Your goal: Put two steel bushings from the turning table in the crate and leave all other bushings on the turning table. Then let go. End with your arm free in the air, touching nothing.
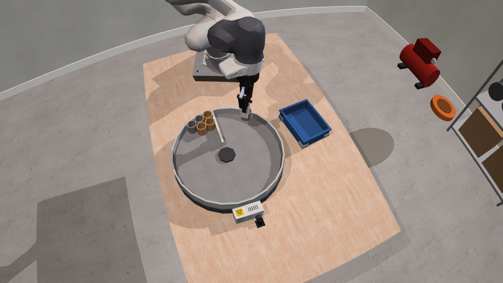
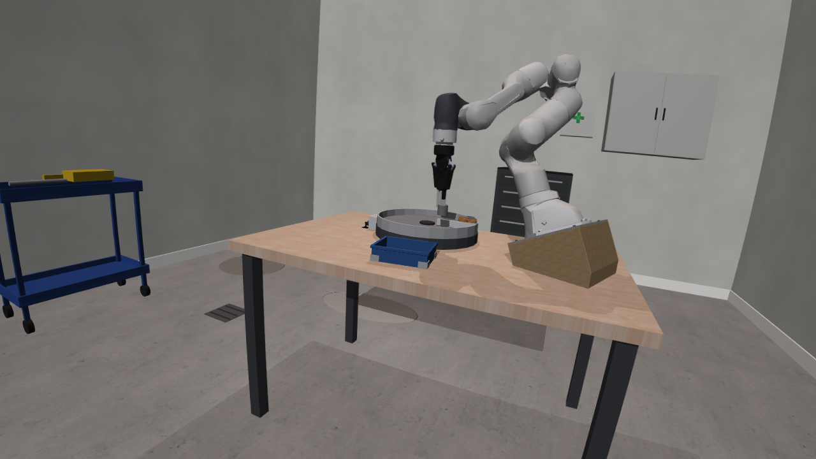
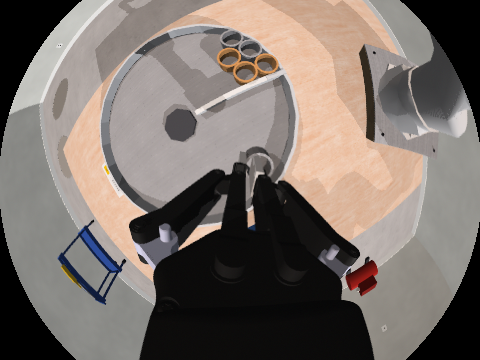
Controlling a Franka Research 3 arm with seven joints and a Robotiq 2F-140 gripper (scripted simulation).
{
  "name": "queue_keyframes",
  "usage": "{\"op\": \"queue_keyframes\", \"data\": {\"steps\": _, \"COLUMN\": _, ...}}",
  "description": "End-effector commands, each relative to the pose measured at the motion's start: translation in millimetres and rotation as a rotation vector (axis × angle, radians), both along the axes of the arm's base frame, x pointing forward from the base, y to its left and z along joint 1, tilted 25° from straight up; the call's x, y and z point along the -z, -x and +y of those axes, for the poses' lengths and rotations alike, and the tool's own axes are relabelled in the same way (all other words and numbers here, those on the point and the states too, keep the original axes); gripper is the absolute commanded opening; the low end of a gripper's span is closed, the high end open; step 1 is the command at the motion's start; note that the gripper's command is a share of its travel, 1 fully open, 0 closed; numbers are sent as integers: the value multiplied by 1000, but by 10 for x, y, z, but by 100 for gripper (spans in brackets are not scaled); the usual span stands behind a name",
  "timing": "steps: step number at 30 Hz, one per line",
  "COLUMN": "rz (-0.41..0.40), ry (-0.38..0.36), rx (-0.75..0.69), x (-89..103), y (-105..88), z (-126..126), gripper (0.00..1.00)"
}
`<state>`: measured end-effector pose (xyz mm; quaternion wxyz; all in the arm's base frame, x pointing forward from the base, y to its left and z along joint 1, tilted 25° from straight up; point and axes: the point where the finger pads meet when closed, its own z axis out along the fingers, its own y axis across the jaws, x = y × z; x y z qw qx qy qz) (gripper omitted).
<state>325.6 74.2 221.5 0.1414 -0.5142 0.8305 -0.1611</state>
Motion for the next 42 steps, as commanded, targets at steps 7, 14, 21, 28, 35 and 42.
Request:
{"op": "queue_keyframes", "data": {"steps": 7, "rz": -22, "ry": -79, "rx": 103, "x": 82, "y": 26, "z": 961, "gripper": 0}}
{"op": "queue_keyframes", "data": {"steps": 14, "rz": -22, "ry": -79, "rx": 103, "x": 138, "y": 48, "z": 1426, "gripper": 0}}
{"op": "queue_keyframes", "data": {"steps": 21, "rz": -22, "ry": -79, "rx": 103, "x": 207, "y": 75, "z": 1993, "gripper": 0}}
{"op": "queue_keyframes", "data": {"steps": 28, "rz": -22, "ry": -79, "rx": 103, "x": 250, "y": 92, "z": 2355, "gripper": 0}}
{"op": "queue_keyframes", "data": {"steps": 35, "rz": -22, "ry": -79, "rx": 103, "x": 263, "y": 98, "z": 2464, "gripper": 0}}
{"op": "queue_keyframes", "data": {"steps": 42, "rz": -22, "ry": -79, "rx": 103, "x": 266, "y": 99, "z": 2485, "gripper": 0}}
